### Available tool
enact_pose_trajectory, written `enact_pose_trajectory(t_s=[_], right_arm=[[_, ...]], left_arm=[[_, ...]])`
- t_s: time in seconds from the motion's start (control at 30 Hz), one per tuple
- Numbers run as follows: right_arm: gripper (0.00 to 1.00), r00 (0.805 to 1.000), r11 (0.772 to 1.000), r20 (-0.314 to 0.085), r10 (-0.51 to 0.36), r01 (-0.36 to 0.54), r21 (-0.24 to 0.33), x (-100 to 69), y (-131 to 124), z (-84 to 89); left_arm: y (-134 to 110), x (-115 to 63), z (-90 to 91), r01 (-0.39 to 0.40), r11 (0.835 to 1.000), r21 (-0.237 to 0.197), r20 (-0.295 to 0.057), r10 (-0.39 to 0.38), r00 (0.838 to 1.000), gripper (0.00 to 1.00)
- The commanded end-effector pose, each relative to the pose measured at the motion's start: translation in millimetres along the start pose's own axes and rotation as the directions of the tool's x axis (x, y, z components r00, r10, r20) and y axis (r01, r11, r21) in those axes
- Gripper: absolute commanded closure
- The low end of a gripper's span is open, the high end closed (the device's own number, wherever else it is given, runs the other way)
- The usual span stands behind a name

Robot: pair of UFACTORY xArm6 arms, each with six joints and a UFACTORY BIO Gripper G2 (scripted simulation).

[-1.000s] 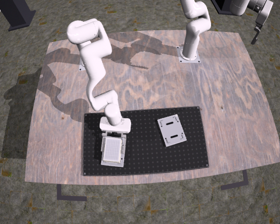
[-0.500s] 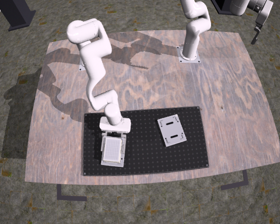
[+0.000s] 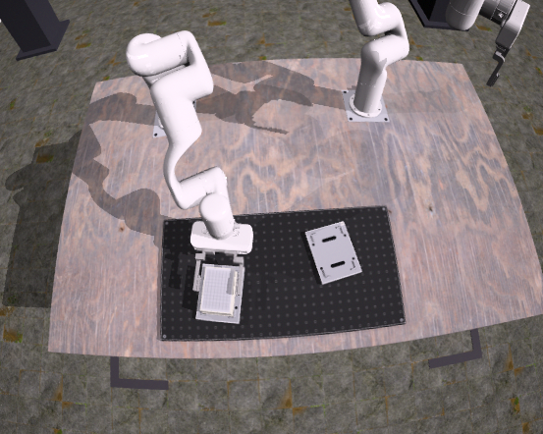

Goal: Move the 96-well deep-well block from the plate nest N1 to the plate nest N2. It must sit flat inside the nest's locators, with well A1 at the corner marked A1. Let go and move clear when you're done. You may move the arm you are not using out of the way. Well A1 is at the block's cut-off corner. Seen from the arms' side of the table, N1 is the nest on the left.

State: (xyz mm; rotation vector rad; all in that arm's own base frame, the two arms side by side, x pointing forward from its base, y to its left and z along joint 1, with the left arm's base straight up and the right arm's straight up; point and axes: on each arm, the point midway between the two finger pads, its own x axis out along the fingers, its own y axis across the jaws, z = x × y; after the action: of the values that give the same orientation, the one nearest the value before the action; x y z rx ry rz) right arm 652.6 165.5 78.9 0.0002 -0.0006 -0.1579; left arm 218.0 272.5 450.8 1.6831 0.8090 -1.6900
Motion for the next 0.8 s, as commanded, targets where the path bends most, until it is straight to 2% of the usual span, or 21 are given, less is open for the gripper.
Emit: enact_pose_trajectory(t_s=[0.0,0.13,0.47,0.77], right_arm=[[0.63,1.000,1.000,0.003,0.000,0.000,0.002,0.8,0.5,15.1],[0.63,1.000,1.000,0.003,0.000,0.000,0.002,0.8,0.5,20.4],[0.63,1.000,1.000,0.004,0.000,0.000,0.002,0.8,0.5,46.1],[0.63,1.000,1.000,0.004,0.000,0.000,0.002,0.8,0.5,46.1]], left_arm=[[0.0,-1.3,-0.1,-0.001,1.000,0.000,-0.003,0.001,1.000,0.00],[0.0,-1.3,-0.1,-0.001,1.000,0.000,-0.003,0.001,1.000,0.00],[0.0,-1.3,-0.1,-0.001,1.000,0.000,-0.003,0.001,1.000,0.00],[0.0,-1.3,-0.1,-0.001,1.000,0.000,-0.003,0.001,1.000,0.00]])
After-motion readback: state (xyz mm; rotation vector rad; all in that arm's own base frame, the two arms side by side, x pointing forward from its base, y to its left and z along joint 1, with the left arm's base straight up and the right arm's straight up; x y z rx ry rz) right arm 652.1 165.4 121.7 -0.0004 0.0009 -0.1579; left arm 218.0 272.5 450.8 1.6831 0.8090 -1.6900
